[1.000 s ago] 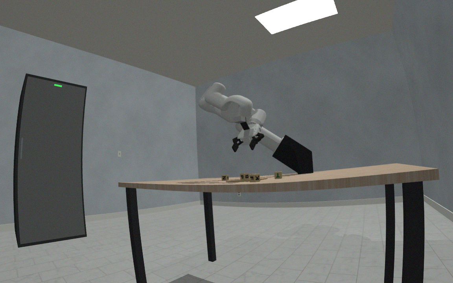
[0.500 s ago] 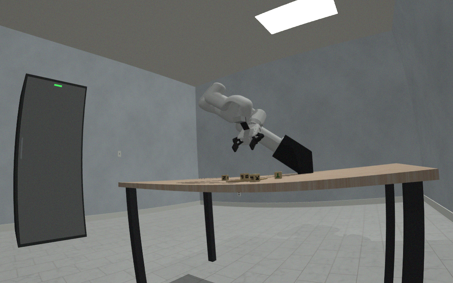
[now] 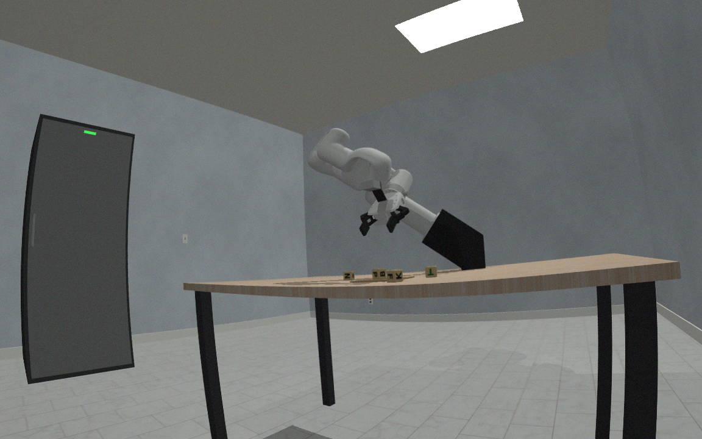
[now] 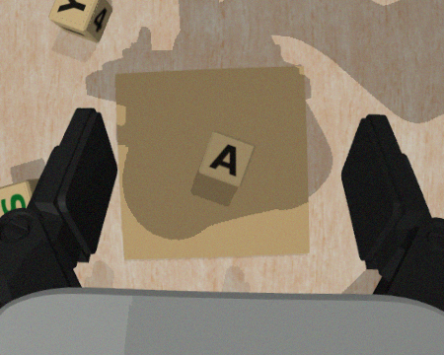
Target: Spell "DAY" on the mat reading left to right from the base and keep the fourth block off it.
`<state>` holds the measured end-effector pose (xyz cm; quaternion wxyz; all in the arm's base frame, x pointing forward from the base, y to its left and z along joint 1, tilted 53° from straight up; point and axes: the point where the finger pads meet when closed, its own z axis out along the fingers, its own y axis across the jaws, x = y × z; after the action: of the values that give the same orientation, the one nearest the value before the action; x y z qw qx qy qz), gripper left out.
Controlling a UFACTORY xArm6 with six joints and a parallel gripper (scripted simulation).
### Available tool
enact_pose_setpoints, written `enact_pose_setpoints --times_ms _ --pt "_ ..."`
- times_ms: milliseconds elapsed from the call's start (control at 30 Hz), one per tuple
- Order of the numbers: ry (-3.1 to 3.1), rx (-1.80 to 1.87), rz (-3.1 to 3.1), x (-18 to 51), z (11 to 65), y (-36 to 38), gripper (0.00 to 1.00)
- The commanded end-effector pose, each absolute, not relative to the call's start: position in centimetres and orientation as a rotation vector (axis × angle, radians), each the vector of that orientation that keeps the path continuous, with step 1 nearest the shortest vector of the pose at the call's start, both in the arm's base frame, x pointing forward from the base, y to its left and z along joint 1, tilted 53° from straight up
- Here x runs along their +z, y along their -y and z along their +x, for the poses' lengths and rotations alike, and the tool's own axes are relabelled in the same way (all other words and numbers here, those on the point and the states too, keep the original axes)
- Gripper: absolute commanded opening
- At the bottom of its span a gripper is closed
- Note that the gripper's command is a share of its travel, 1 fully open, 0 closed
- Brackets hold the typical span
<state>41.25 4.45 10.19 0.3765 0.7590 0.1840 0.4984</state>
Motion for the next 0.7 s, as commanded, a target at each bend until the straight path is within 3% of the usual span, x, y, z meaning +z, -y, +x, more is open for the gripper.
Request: enact_pose_setpoints --times_ms 0,400,667 --pt "-0.471 1.277 1.941 10.2 41.3 -4.5 1.0" --pt "-0.466 1.283 1.949 10.5 41.4 -4.3 1.0" --pt "-0.423 1.366 2.02 14.4 41.1 0.1 1.0"
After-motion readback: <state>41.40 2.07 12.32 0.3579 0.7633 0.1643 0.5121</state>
